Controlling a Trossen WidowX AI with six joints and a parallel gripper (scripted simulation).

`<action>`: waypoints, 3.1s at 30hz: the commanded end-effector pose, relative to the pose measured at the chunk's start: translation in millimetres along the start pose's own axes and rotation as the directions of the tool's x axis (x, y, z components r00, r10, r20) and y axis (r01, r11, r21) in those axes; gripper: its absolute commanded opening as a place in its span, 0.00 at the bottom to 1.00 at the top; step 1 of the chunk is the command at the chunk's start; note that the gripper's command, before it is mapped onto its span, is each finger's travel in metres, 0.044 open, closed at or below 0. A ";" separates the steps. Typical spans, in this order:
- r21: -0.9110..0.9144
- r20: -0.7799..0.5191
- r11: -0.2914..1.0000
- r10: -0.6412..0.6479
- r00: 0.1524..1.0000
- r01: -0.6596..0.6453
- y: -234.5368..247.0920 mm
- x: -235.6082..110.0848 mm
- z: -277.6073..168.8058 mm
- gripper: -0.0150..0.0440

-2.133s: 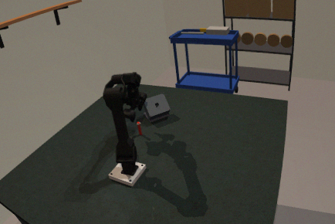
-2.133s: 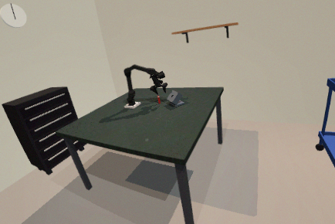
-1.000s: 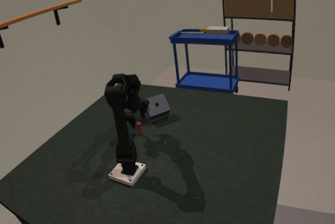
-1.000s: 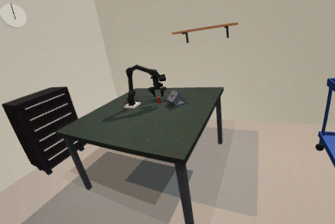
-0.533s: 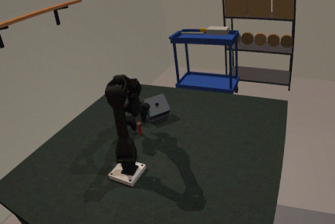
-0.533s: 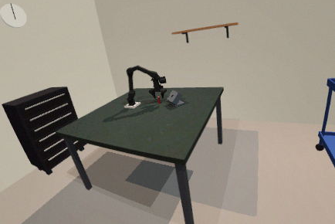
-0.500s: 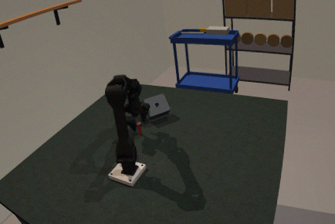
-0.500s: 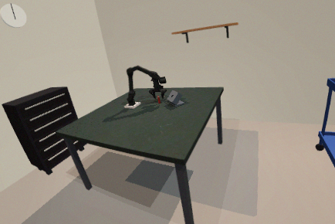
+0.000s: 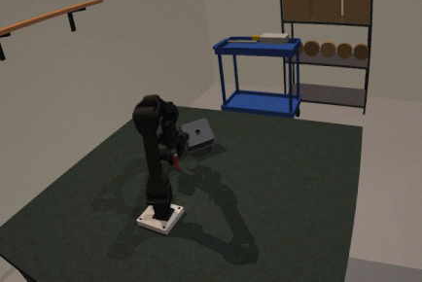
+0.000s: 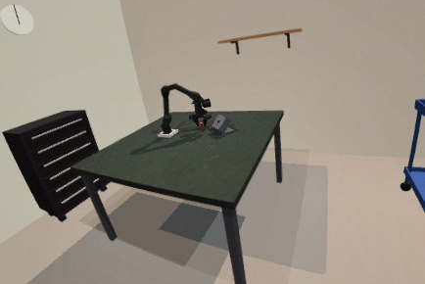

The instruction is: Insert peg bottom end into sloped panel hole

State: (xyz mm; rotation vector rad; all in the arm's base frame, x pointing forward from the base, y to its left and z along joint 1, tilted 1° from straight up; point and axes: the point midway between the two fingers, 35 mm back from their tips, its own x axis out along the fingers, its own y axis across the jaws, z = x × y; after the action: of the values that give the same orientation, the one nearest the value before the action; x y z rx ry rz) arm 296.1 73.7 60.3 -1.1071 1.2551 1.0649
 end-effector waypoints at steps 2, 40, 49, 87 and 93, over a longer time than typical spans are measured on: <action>0.000 0.001 1.000 -0.002 1.000 0.002 -0.3 -0.8 0.2 0.56; 0.004 -0.004 1.000 0.000 1.000 0.000 -0.1 -77.9 1.7 0.25; 0.031 0.022 1.000 -0.003 1.000 0.002 -3.0 -80.6 0.1 0.25; 0.246 0.234 0.969 -0.074 0.969 0.015 -38.6 -89.0 -19.9 0.25; 0.277 0.265 0.961 -0.092 0.960 0.015 -44.2 -91.2 -24.1 0.25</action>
State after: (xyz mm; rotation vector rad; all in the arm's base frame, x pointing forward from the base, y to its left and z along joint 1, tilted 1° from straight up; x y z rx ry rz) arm 329.5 45.4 150.4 -0.7758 1.1181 0.9478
